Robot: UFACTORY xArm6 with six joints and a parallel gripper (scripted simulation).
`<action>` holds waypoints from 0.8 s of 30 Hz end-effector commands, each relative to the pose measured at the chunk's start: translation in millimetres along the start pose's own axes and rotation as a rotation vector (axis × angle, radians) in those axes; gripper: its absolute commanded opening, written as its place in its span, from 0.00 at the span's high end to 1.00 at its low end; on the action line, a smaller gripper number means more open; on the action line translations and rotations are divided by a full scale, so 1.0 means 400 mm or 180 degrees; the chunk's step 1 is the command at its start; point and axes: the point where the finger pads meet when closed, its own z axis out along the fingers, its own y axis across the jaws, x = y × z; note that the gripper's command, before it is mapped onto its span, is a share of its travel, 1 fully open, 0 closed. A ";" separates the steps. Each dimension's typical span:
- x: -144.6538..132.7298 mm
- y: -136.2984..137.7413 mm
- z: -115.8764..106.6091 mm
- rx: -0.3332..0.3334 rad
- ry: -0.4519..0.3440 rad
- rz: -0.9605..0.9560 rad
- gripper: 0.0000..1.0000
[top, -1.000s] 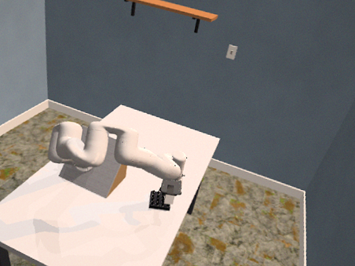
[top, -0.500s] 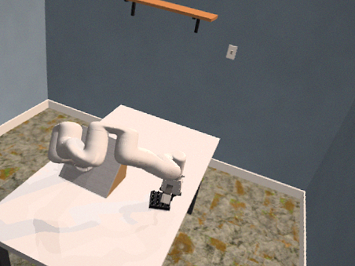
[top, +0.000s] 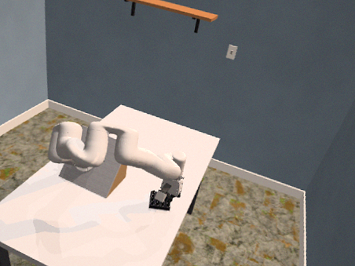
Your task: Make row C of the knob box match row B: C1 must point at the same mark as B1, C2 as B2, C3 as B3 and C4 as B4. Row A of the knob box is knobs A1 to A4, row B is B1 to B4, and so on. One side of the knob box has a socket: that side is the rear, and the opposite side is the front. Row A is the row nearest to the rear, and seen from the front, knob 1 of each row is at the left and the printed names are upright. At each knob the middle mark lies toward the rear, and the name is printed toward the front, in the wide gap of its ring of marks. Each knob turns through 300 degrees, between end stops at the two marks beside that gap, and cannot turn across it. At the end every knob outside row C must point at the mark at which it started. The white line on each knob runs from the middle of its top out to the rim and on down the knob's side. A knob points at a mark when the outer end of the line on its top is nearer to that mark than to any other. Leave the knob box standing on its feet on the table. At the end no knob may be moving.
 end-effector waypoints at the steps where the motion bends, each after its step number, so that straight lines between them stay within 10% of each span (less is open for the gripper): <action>1: -0.001 -0.003 -0.004 0.0022 -0.0002 0.0292 0.92; 24: -0.001 -0.003 -0.004 0.0021 -0.0008 0.2062 0.92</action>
